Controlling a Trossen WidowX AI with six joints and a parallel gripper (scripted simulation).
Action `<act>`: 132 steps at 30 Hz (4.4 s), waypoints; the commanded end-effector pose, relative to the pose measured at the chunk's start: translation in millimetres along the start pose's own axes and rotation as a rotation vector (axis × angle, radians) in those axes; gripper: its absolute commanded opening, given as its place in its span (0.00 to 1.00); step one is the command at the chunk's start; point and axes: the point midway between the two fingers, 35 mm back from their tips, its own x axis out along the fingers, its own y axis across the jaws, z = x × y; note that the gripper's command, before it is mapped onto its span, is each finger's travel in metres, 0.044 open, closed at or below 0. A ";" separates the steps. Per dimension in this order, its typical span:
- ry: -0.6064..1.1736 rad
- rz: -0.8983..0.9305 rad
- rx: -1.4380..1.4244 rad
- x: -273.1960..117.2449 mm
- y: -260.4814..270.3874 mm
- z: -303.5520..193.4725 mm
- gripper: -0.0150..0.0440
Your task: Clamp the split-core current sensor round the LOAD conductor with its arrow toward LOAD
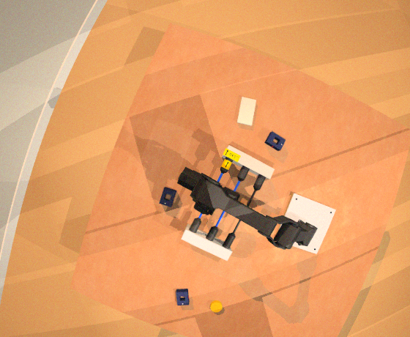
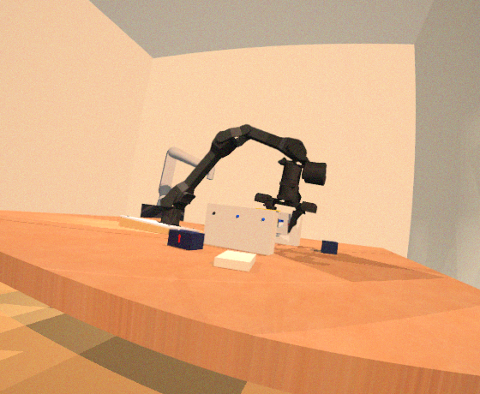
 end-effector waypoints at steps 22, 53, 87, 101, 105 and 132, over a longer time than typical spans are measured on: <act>0.000 -0.001 0.000 1.0 0.3 -0.1 0.70; 0.000 -0.001 0.000 1.0 0.3 -0.1 0.92; -0.003 -0.348 -0.004 -102.2 41.9 0.5 1.00; -0.003 -0.348 -0.004 -102.2 41.9 0.5 1.00; -0.003 -0.348 -0.004 -102.2 41.9 0.5 1.00; -0.586 -0.298 0.373 -85.6 76.7 -89.3 1.00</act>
